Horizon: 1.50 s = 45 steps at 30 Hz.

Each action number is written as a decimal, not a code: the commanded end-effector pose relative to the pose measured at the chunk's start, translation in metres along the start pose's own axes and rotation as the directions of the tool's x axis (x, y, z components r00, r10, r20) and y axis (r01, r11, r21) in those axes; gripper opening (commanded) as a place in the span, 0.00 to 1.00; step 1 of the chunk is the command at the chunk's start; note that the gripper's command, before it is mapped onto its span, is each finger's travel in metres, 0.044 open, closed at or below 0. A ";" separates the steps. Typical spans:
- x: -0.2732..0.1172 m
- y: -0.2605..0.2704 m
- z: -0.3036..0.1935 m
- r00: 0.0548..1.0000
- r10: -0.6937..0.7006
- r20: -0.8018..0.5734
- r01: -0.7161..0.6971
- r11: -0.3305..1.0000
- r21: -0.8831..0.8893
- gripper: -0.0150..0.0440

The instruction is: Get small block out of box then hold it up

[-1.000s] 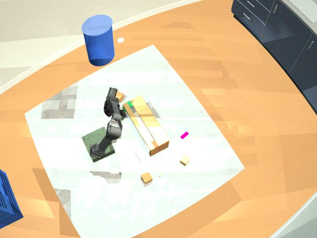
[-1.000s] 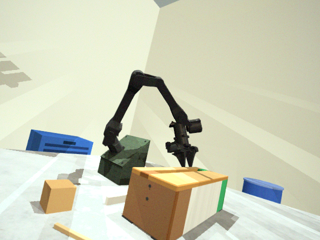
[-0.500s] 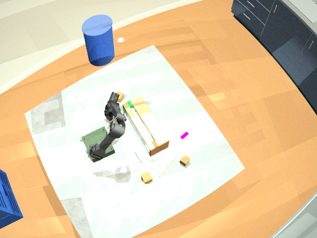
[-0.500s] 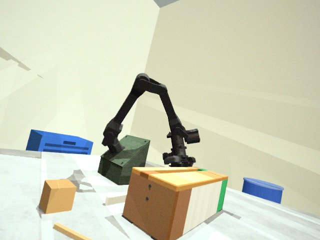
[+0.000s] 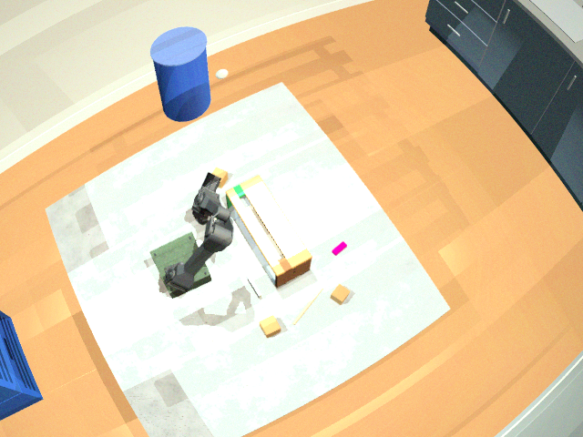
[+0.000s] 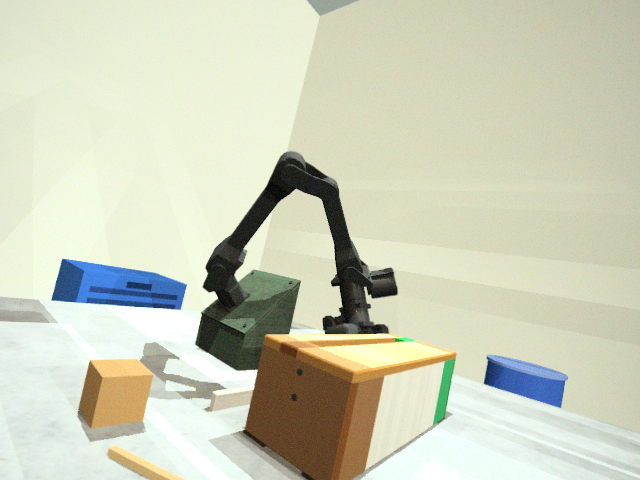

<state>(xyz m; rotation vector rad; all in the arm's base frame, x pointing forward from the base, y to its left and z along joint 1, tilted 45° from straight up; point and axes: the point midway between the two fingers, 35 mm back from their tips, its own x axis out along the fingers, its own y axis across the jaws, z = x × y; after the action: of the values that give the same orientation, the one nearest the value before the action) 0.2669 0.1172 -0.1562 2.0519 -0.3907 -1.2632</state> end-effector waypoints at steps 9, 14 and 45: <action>0.018 0.002 0.012 1.000 0.007 0.003 -0.007 1.000 -0.007 0.74; 0.024 0.003 0.016 1.000 0.008 0.003 -0.008 1.000 -0.008 0.74; -0.035 0.001 -0.010 1.000 -0.003 0.003 0.003 1.000 -0.013 0.25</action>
<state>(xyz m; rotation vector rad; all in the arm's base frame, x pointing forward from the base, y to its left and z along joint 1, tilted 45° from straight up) 0.2609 0.1373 -0.1329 2.0447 -0.3889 -1.2622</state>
